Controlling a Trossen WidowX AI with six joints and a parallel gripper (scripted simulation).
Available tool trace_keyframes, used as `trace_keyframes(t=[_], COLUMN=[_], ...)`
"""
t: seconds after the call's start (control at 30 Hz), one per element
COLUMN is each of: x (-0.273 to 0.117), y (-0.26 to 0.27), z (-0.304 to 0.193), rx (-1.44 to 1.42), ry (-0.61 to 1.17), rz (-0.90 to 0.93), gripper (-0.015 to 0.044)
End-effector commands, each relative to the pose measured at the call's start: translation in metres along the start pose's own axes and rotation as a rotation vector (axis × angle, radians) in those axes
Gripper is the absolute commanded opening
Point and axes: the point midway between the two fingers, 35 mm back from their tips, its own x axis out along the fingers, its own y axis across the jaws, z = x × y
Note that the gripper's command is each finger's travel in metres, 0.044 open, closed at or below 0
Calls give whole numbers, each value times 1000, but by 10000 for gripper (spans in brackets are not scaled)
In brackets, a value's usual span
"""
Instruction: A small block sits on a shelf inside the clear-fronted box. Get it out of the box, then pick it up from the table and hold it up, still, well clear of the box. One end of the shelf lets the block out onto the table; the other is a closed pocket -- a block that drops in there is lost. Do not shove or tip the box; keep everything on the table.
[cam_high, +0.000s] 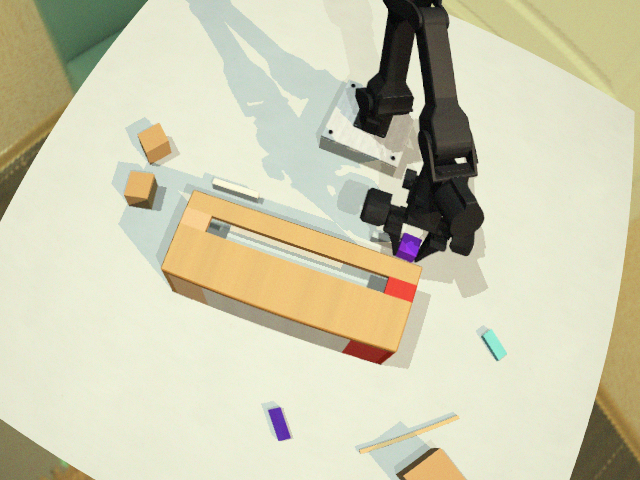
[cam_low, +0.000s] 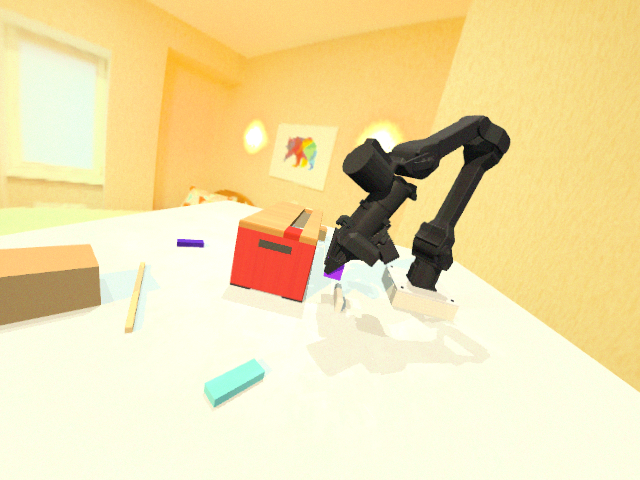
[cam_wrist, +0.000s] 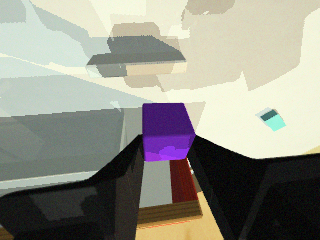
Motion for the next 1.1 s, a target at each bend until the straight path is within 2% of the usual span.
trace_keyframes(t=[0.0, 0.47, 1.07], x=[-14, -97, -98], y=[0, 6, 6], z=[-7, -28, -29], rx=[-48, -375, -379], ry=[5, 83, 85], rz=[-30, -200, -202], gripper=[0, 0, 0])
